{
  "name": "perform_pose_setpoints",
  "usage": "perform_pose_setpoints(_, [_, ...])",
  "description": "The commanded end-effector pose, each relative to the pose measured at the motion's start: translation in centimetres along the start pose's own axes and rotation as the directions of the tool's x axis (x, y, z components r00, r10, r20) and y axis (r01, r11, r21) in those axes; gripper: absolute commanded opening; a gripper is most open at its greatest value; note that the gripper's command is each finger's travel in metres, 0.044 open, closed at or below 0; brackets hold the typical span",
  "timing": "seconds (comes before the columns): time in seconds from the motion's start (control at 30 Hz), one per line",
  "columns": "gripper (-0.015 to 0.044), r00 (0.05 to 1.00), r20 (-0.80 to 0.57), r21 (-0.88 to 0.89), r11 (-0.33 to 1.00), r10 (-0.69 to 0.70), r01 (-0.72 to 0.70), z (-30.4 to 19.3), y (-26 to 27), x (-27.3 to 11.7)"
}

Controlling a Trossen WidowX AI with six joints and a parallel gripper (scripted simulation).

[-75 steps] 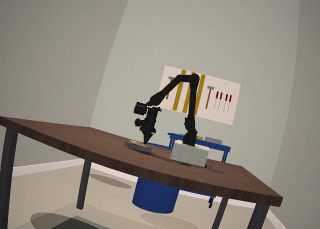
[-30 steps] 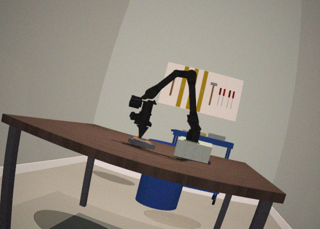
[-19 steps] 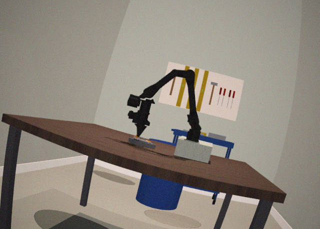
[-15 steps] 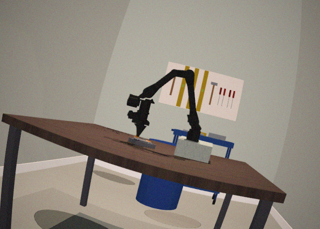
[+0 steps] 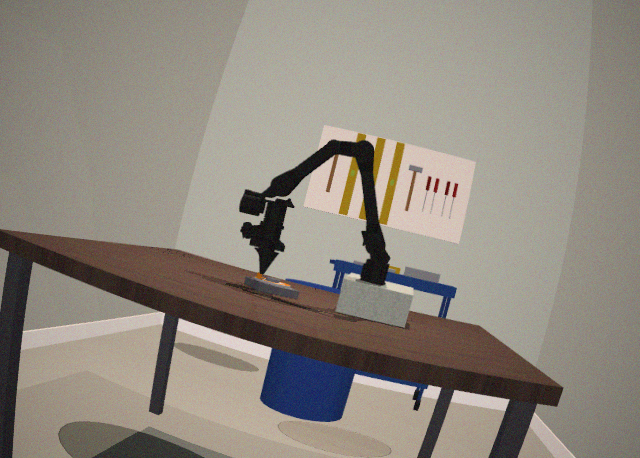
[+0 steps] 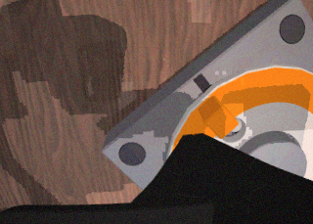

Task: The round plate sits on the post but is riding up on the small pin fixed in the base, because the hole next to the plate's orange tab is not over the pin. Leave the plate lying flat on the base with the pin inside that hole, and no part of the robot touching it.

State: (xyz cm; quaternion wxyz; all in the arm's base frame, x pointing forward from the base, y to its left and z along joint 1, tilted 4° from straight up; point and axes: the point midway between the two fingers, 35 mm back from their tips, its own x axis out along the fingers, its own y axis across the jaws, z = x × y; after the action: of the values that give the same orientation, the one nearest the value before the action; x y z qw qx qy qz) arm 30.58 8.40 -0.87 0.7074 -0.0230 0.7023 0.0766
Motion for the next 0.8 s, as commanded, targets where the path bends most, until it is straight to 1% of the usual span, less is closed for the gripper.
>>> perform_pose_setpoints(0.0, [0.0,1.0,0.014,-0.006,1.0,0.0,0.0,0.3,0.0,-1.6])
perform_pose_setpoints(0.2, [0.0,1.0,0.014,-0.006,1.0,0.0,0.0,-0.2,0.0,-4.1])
perform_pose_setpoints(0.27, [0.0,1.0,0.011,0.0,1.0,0.001,-0.001,-0.3,0.0,-3.5])
perform_pose_setpoints(0.77, [0.0,1.0,0.011,0.0,1.0,0.001,-0.001,-0.3,0.0,-3.5])
